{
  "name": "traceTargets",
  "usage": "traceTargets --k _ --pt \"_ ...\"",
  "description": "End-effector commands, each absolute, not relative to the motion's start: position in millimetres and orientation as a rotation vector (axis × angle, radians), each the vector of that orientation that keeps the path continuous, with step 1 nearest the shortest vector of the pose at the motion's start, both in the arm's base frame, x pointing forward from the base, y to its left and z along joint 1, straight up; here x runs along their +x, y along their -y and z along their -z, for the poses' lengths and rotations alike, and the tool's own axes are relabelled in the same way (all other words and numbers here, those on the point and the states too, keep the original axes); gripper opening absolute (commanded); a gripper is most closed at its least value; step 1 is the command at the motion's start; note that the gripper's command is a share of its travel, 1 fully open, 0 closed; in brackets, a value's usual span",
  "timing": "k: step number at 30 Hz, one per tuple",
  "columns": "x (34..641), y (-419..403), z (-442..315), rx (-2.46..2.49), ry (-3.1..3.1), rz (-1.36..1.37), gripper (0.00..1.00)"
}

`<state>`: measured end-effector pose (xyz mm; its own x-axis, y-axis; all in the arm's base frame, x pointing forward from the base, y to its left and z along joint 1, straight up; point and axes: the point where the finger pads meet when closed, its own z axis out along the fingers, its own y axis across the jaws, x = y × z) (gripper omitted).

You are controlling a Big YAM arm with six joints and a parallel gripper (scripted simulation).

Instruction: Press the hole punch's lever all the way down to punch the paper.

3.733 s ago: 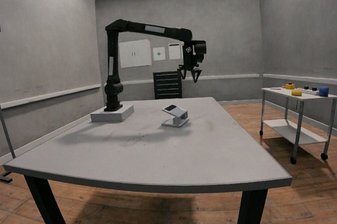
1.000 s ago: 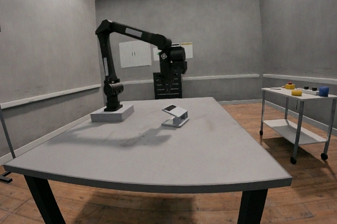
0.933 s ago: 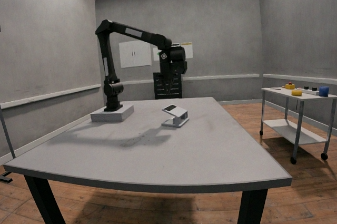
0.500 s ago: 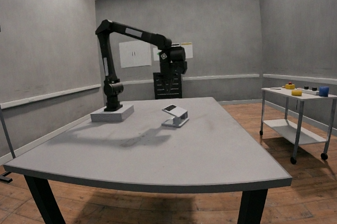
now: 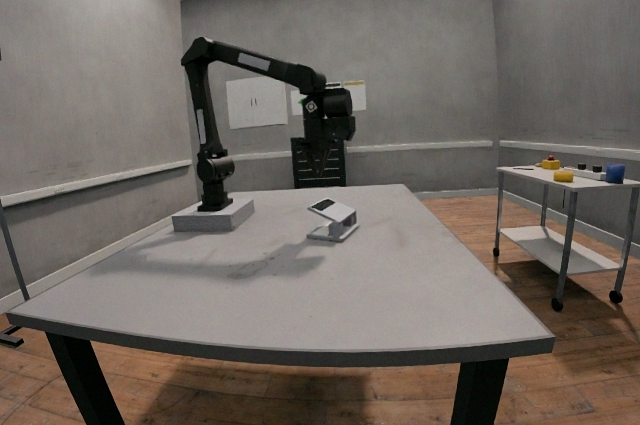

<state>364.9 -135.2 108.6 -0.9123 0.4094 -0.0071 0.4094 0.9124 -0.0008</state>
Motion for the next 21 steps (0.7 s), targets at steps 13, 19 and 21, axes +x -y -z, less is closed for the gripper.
traceTargets --k 13,19,21 --pt "378 138 -116 0.662 -3.034 0.01 0.0" --pt "373 136 -106 0.669 -3.049 0.004 0.0" --pt "372 136 -105 0.669 -3.046 0.004 0.0"
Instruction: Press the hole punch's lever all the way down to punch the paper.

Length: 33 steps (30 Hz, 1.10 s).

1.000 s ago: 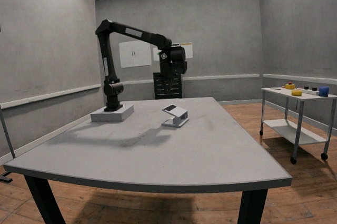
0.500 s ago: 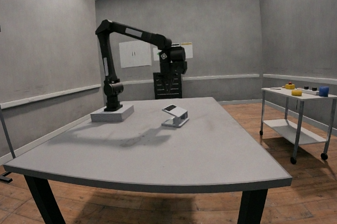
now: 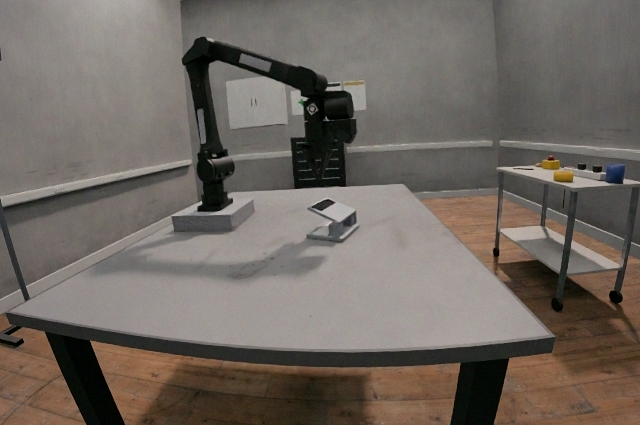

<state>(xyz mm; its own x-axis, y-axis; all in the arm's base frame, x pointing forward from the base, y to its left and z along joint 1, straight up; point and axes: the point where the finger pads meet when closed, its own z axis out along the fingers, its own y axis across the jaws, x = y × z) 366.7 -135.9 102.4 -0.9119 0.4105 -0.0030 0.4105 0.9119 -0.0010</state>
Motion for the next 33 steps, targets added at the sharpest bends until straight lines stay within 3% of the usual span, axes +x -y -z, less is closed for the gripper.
traceTargets --k 1,33 --pt "372 136 -104 0.669 -3.044 0.004 0.0" --pt "371 133 -58 0.662 -3.046 0.003 0.0"
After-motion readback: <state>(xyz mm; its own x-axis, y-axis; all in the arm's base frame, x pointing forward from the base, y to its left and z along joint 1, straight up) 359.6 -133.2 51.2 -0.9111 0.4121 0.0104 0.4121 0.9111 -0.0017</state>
